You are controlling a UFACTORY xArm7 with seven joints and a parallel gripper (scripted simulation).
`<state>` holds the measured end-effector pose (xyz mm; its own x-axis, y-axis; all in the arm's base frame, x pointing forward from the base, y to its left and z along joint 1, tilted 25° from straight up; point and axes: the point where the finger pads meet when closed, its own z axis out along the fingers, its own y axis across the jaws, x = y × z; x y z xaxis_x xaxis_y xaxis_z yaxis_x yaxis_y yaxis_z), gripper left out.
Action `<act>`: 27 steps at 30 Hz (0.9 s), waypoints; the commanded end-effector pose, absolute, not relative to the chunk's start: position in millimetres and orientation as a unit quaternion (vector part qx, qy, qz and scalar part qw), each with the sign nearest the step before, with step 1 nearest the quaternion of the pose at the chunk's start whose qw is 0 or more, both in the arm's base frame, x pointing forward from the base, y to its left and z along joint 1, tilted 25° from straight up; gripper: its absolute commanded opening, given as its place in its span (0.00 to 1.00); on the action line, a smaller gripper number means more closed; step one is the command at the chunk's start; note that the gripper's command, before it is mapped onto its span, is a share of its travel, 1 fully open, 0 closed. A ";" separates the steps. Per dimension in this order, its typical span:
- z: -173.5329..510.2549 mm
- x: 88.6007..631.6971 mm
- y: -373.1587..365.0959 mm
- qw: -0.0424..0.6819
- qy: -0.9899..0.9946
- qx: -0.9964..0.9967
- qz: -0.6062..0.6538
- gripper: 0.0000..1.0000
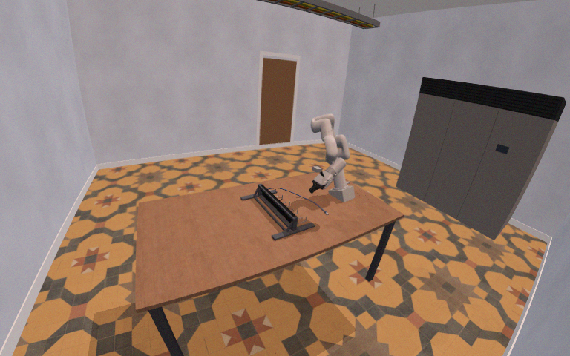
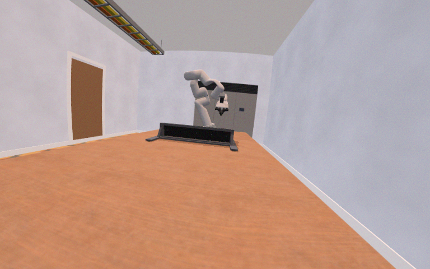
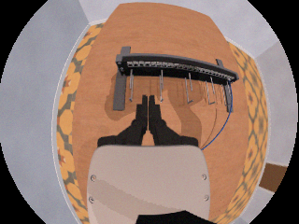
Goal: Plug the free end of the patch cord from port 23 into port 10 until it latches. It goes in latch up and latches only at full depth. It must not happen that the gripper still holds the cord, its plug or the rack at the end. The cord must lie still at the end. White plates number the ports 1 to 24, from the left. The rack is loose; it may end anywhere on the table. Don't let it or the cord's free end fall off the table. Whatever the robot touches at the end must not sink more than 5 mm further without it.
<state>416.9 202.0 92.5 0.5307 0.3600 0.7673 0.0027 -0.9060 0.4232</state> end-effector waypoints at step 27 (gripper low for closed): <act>134.2 416.8 118.5 0.188 0.106 0.854 0.474 0.00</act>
<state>416.3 131.5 125.1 0.5315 0.3588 0.7673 -0.0016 -0.9054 0.4245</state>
